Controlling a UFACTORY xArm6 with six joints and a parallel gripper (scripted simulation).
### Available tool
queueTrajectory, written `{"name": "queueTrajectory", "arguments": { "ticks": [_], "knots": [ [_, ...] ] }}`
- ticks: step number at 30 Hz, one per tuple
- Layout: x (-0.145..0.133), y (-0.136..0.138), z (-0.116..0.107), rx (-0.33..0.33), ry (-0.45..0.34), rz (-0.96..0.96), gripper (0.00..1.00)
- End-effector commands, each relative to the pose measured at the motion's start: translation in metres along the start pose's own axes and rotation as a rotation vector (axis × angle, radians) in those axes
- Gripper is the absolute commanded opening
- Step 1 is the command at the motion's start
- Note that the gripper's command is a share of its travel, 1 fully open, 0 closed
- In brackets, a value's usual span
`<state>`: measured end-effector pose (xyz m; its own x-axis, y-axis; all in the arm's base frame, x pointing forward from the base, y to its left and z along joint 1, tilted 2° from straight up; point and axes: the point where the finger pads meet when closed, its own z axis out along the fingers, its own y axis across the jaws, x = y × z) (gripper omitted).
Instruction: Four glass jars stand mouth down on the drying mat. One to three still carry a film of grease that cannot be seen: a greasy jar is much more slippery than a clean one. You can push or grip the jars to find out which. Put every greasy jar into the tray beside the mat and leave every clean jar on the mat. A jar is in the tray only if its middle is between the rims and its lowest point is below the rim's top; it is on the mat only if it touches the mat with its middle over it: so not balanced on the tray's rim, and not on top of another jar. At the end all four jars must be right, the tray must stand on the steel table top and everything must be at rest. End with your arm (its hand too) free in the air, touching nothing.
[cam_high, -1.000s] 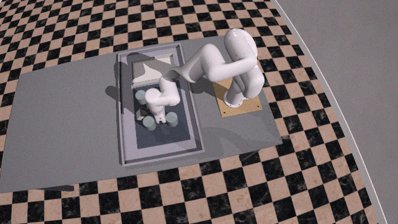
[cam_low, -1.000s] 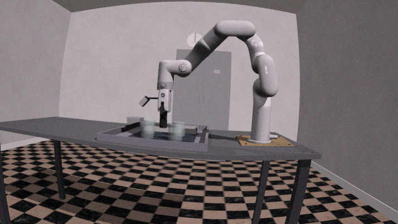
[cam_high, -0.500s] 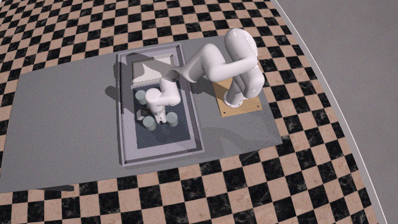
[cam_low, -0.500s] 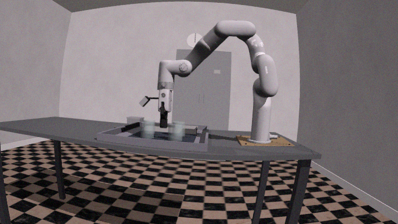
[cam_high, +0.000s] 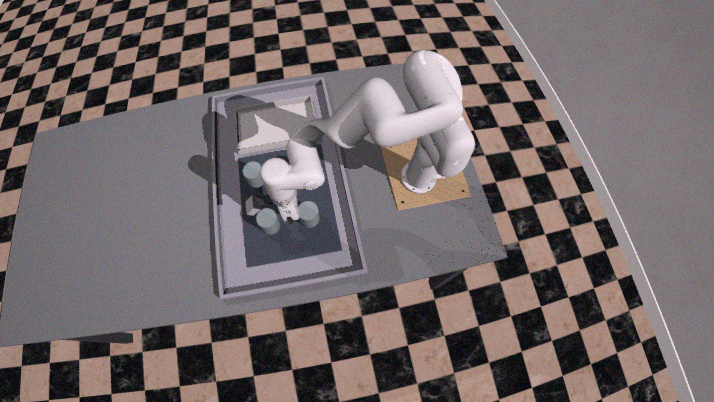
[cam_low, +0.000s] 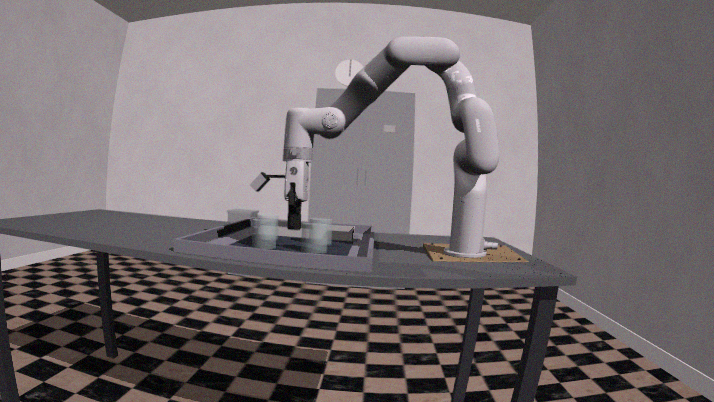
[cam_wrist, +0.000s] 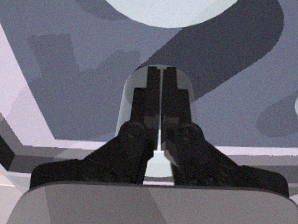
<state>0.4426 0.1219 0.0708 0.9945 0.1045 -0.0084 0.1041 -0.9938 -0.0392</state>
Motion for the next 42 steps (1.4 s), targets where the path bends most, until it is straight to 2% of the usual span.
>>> {"name": "queueTrajectory", "arguments": {
  "ticks": [1,42],
  "knots": [
    [0.0009,-0.0002,-0.0016,0.001,0.004,0.0,0.0],
    [-0.0038,-0.0002,-0.0016,0.001,0.004,0.0,0.0]
  ]
}}
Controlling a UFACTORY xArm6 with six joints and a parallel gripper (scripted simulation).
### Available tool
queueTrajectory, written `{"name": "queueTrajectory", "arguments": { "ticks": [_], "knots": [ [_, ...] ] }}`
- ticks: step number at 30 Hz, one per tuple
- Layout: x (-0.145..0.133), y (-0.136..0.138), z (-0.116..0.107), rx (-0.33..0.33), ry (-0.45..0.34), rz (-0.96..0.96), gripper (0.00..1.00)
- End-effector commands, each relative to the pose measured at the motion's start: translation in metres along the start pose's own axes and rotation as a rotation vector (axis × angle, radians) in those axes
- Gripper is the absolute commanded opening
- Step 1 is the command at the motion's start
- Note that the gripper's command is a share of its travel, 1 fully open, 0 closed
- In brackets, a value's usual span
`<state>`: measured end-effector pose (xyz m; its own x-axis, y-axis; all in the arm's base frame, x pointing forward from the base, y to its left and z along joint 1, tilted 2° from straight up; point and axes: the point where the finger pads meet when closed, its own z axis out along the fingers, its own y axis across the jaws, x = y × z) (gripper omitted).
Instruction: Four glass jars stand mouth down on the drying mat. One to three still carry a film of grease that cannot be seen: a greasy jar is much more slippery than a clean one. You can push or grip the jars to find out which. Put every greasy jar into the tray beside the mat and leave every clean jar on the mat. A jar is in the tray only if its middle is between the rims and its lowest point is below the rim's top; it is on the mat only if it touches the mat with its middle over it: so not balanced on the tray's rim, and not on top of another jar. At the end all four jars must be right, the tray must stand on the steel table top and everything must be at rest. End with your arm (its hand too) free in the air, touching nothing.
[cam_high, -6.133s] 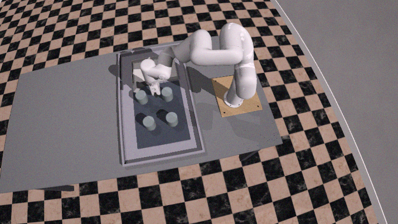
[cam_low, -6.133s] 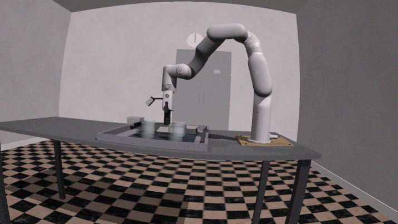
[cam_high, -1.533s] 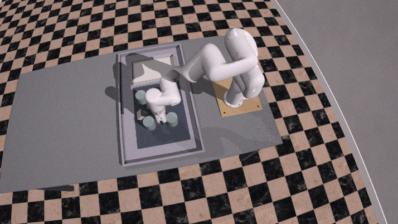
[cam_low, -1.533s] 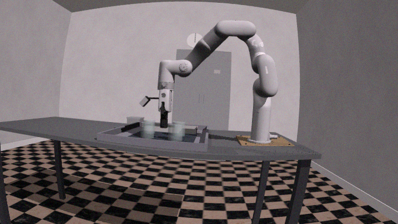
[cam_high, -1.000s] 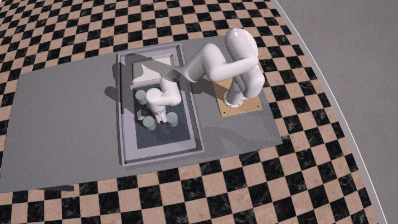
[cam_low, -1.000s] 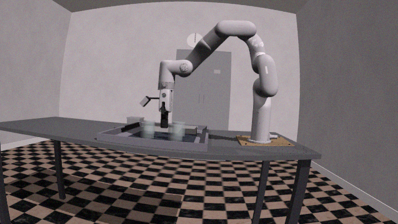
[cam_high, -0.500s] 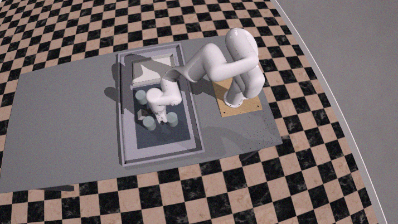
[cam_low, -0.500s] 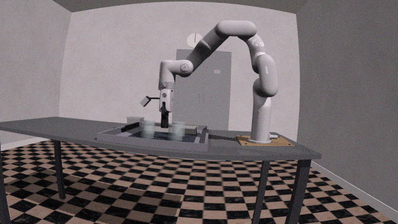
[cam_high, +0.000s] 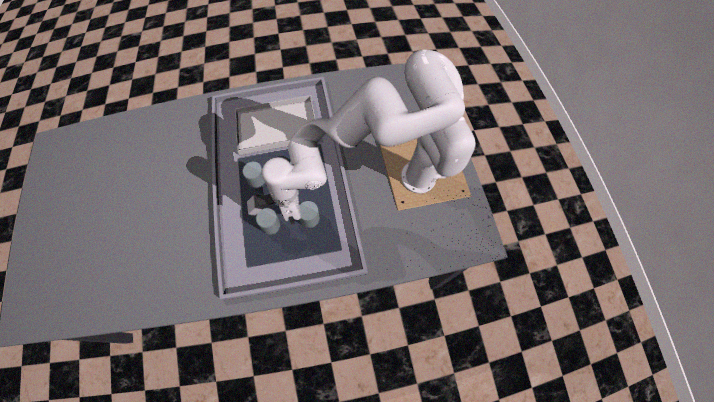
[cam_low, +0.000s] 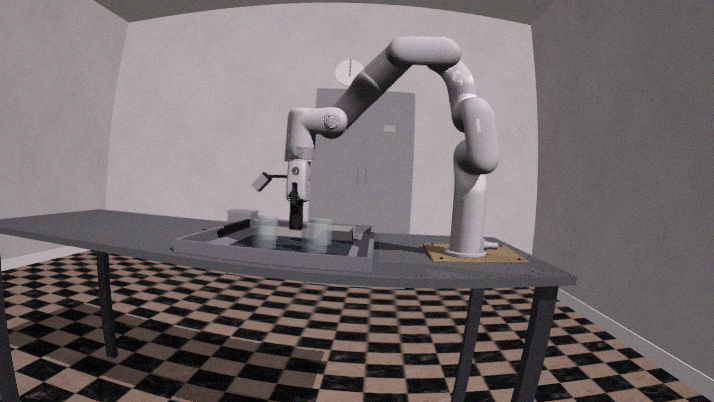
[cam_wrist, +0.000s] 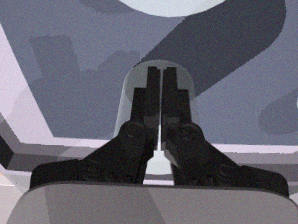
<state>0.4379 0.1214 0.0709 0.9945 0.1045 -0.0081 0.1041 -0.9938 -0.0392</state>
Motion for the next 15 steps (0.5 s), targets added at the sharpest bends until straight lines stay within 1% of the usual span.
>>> {"name": "queueTrajectory", "arguments": {
  "ticks": [1,15],
  "knots": [
    [0.0008,-0.0002,-0.0015,0.001,0.004,0.0,0.0],
    [-0.0008,-0.0002,-0.0024,0.001,0.004,0.0,0.0]
  ]
}}
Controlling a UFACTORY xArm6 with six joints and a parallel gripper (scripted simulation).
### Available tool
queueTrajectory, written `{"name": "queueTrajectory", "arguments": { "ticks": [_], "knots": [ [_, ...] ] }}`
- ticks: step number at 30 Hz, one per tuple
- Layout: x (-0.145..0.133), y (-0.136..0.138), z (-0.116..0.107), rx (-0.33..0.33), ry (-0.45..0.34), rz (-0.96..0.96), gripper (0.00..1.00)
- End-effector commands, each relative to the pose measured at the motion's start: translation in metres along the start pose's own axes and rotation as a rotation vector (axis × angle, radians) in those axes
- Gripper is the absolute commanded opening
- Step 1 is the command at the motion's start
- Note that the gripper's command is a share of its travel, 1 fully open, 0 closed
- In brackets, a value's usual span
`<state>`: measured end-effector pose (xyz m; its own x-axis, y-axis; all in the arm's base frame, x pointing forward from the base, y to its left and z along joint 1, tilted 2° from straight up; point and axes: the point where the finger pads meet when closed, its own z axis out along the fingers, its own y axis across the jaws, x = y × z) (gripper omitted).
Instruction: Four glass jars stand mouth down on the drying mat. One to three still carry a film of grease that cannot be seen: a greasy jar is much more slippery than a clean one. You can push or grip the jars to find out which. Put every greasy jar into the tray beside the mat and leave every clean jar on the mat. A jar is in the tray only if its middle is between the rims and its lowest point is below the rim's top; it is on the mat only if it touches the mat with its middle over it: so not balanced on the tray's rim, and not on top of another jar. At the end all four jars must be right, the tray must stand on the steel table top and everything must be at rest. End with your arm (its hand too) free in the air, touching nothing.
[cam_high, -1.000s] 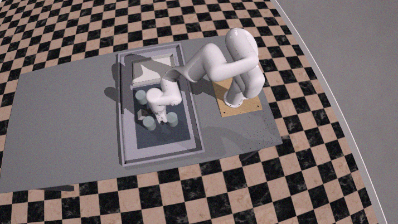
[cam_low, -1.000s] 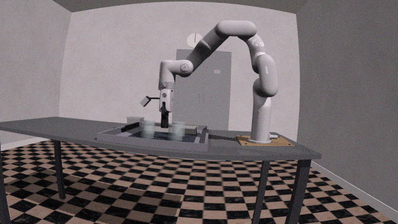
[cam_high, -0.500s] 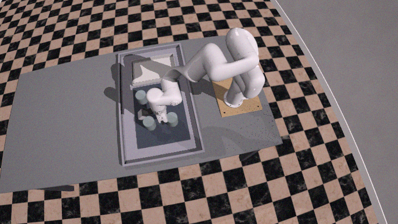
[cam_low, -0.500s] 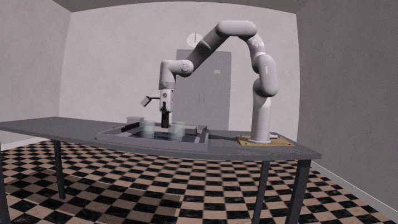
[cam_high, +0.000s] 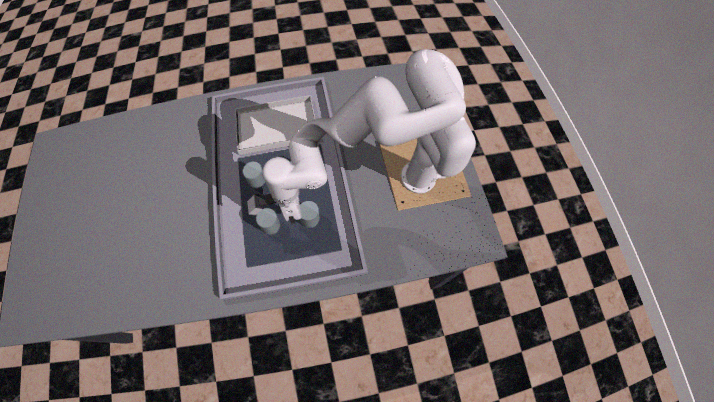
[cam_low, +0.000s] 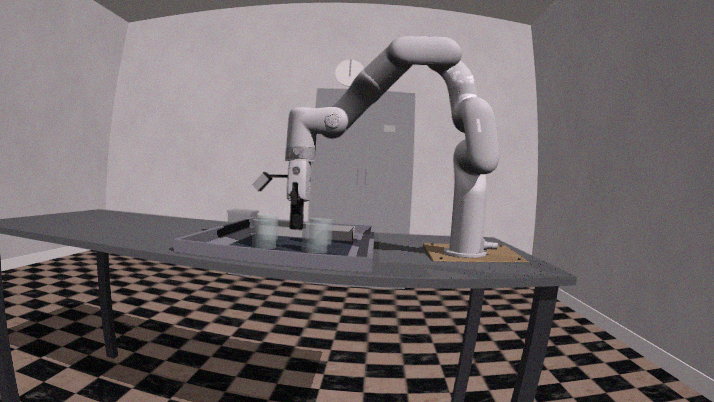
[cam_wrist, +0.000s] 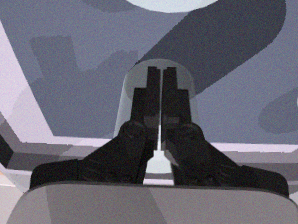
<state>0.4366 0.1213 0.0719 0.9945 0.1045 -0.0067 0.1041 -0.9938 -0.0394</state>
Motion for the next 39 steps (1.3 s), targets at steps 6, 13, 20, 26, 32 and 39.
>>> {"name": "queueTrajectory", "arguments": {
  "ticks": [6,13,20,26,32,39],
  "knots": [
    [-0.0003,-0.0002,-0.0021,0.0,0.003,0.0,0.0],
    [-0.0011,-0.0002,-0.0027,0.0,0.003,0.0,0.0],
    [-0.0019,-0.0002,-0.0033,0.0,0.003,0.0,0.0],
    [-0.0027,-0.0002,-0.004,0.0,0.003,0.0,0.0],
    [-0.0032,-0.0002,-0.0044,0.0,0.003,0.0,0.0],
    [-0.0041,-0.0002,-0.0051,0.0,0.003,0.0,0.0]
  ]
}}
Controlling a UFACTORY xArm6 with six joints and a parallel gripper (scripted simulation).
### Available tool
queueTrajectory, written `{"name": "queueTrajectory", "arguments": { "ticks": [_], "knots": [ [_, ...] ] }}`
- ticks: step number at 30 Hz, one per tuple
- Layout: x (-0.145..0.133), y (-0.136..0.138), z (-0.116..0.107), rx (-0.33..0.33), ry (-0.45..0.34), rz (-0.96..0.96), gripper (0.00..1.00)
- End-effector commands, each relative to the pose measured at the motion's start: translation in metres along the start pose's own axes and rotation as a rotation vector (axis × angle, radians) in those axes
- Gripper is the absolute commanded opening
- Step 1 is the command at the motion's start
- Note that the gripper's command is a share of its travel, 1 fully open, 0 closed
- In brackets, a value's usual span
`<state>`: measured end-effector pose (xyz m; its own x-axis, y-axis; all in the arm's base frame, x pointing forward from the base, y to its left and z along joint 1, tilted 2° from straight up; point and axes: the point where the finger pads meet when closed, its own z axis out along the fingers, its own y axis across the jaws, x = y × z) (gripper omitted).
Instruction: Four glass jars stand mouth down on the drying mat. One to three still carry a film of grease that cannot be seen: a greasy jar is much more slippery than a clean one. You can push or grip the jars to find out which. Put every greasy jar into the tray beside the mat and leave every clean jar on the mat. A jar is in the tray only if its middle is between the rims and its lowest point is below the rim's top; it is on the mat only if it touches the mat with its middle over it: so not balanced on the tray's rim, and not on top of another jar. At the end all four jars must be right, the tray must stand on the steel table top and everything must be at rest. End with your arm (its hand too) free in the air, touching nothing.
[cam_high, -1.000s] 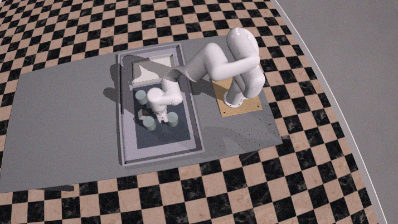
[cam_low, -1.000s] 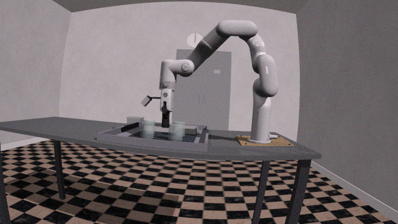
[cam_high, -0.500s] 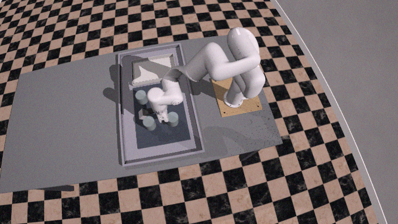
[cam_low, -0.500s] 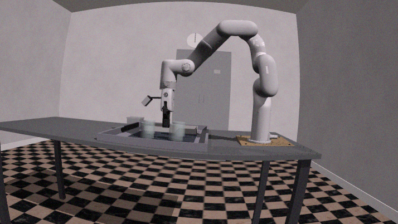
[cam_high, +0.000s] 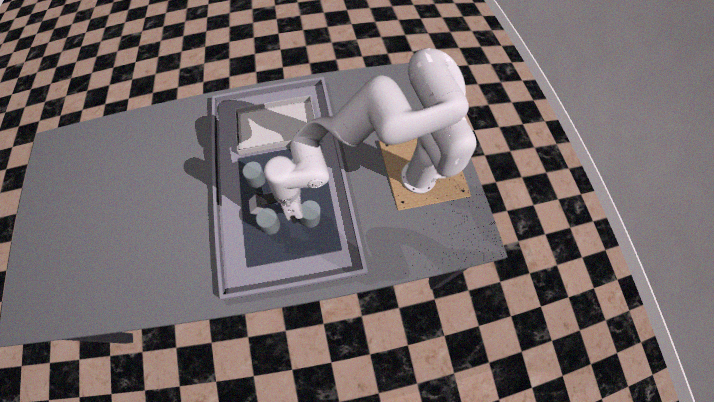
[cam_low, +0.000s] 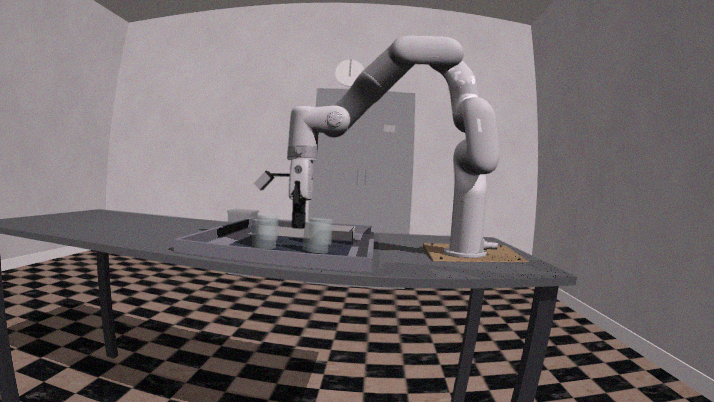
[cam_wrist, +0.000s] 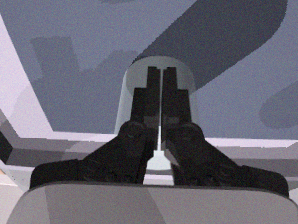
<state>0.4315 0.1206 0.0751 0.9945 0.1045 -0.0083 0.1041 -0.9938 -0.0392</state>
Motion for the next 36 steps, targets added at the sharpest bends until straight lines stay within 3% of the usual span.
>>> {"name": "queueTrajectory", "arguments": {
  "ticks": [1,36],
  "knots": [
    [0.0009,-0.0003,-0.0021,0.001,0.004,0.0,0.0],
    [-0.0008,-0.0002,-0.0045,0.001,0.004,0.0,0.0]
  ]
}}
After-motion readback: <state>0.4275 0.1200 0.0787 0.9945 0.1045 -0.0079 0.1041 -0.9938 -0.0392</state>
